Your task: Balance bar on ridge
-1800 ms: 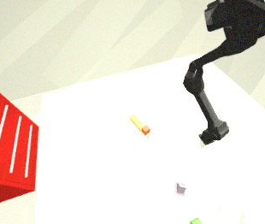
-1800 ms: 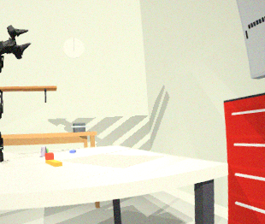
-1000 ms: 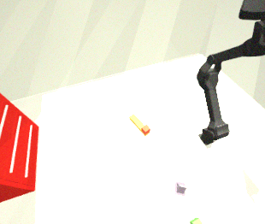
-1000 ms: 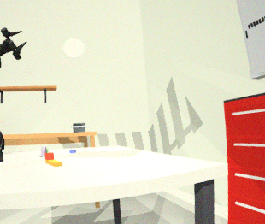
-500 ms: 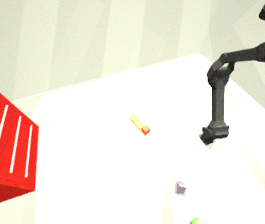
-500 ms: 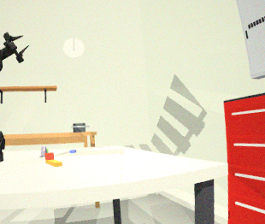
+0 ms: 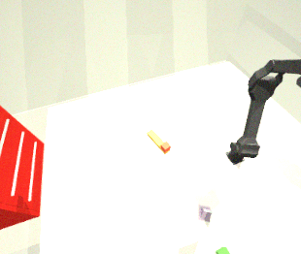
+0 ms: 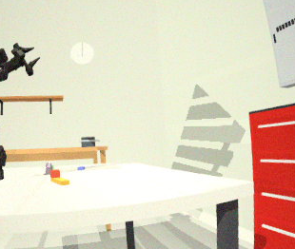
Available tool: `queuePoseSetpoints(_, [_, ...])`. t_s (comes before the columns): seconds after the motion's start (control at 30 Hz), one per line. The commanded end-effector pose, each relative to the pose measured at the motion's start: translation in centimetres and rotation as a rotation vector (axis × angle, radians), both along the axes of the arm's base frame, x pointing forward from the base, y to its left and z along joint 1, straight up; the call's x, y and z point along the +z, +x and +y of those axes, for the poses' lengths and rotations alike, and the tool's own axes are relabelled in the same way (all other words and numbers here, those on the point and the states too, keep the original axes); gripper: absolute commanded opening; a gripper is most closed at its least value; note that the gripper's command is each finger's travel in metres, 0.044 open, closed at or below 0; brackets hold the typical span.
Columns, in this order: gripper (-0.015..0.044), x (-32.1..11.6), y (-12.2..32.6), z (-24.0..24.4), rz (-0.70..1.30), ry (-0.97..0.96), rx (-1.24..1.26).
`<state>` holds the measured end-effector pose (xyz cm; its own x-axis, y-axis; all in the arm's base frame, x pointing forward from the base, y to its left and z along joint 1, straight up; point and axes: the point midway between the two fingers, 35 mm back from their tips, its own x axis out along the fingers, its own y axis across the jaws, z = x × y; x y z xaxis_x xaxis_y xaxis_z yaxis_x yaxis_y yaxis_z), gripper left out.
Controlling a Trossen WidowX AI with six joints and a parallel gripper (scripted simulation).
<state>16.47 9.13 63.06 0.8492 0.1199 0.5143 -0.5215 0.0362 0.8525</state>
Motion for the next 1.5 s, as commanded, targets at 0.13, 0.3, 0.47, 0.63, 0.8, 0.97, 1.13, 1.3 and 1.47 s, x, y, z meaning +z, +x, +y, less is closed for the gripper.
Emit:
queuePoseSetpoints(0.13, [0.0315, -1.3, 2.8, 2.0, 0.040, -0.148, -0.075])
queuePoseSetpoints(0.3, [0.0315, -2.3, 4.6, 2.3, 0.074, -0.221, -0.140])
queuePoseSetpoints(0.47, [0.0315, -3.3, 6.5, 2.1, 0.111, -0.286, -0.207])
queuePoseSetpoints(0.63, [0.0315, -4.8, 8.8, 2.4, 0.164, -0.375, -0.253])
queuePoseSetpoints(0.8, [0.0315, -6.7, 11.4, 2.5, 0.230, -0.468, -0.291])
queuePoseSetpoints(0.97, [0.0315, -8.6, 13.8, 2.2, 0.301, -0.546, -0.321])
queuePoseSetpoints(1.13, [0.0315, -10.7, 16.2, 1.4, 0.380, -0.614, -0.347])
queuePoseSetpoints(1.3, [0.0315, -13.0, 18.5, 0.3, 0.466, -0.675, -0.368])
queuePoseSetpoints(1.47, [0.0315, -15.4, 20.6, -1.2, 0.559, -0.726, -0.385])
